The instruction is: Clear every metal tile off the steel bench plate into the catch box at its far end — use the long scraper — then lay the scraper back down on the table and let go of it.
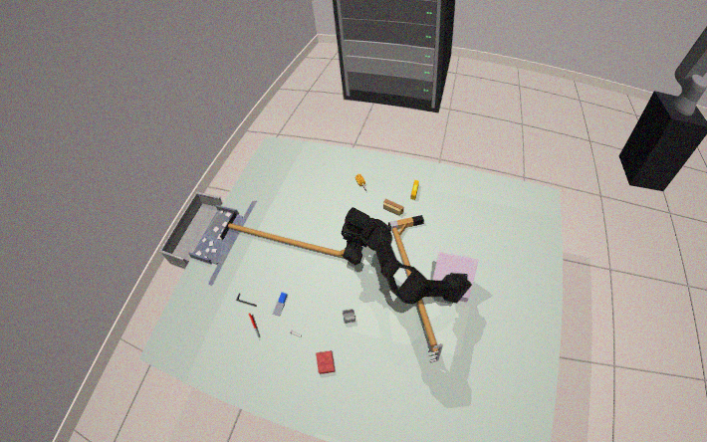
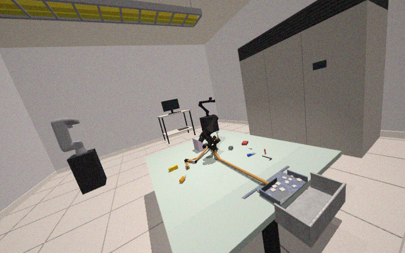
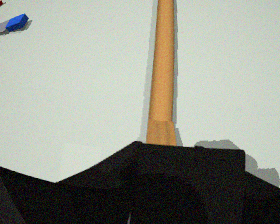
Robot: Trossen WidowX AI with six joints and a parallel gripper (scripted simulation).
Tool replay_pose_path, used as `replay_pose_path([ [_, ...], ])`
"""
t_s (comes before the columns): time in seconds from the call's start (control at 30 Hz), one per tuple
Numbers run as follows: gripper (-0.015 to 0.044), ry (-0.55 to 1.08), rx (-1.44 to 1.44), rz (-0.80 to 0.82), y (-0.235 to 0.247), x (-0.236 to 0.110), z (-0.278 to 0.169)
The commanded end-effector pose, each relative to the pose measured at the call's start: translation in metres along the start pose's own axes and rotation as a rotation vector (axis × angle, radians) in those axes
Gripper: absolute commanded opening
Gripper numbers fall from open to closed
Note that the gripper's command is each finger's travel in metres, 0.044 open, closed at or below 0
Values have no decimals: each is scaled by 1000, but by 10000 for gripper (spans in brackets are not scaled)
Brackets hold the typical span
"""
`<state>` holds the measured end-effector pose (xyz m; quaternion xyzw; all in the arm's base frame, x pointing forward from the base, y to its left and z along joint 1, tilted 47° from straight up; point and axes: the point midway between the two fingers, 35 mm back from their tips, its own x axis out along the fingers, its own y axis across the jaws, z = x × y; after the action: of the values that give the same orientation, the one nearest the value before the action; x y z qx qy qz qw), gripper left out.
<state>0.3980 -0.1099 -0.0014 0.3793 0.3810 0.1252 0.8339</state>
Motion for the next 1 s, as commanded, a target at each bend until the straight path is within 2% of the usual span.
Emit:
replay_pose_path([
  [0.0, 0, -8, -3, -3, 0, 2, 9],
  [0.97, 0, -9, -5, -3, -2, 29, 49],
])
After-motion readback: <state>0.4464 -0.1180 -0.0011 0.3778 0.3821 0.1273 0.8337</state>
